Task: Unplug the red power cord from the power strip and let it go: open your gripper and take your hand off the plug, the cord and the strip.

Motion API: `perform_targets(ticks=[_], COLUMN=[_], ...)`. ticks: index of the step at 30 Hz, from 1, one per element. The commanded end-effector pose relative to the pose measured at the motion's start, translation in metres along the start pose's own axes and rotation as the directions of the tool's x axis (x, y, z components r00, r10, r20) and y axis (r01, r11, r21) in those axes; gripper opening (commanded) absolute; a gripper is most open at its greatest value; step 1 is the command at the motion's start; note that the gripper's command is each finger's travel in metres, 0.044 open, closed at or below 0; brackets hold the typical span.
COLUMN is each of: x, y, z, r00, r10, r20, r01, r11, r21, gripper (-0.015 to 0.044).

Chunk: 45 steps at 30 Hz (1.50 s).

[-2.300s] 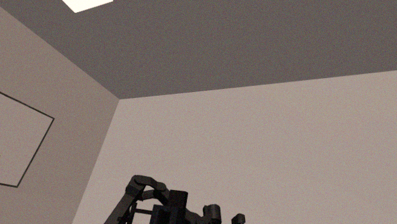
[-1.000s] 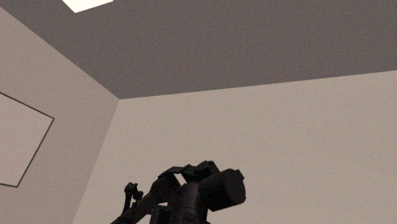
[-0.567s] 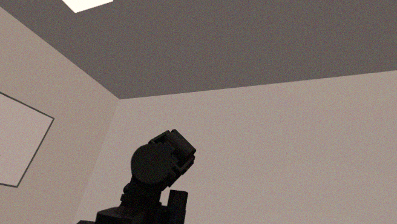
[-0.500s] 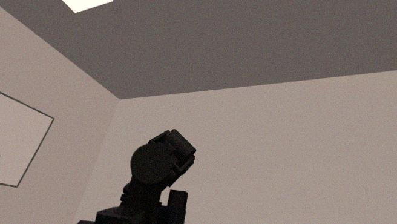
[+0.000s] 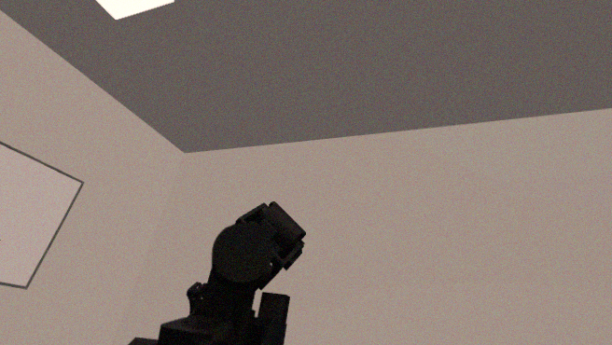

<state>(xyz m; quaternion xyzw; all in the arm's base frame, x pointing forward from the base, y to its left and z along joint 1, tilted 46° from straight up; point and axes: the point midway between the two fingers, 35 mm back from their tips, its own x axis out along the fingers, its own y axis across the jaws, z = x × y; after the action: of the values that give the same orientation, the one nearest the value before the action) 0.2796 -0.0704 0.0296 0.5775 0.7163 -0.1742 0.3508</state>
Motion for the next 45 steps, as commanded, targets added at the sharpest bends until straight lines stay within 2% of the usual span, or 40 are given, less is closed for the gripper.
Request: perform_targets(ticks=[1, 12, 31, 35, 45], x=[0.002, 0.002, 0.014, 0.012, 0.012], y=[-0.001, -0.001, -0.001, -0.001, 0.0], z=[-0.009, -0.025, -0.026, -0.025, -0.024], r00=[1.0, 1.0, 1.0, 1.0, 1.0], r10=[-0.002, -0.002, -0.002, -0.003, -0.003], r20=[-0.01, -0.011, -0.011, -0.006, -0.006], r01=[0.002, 0.003, 0.002, 0.003, 0.003], r11=[1.0, 1.0, 1.0, 1.0, 1.0], r21=[0.007, 0.007, 0.007, 0.002, 0.002], gripper=[0.016, 0.016, 0.016, 0.0055, 0.0])
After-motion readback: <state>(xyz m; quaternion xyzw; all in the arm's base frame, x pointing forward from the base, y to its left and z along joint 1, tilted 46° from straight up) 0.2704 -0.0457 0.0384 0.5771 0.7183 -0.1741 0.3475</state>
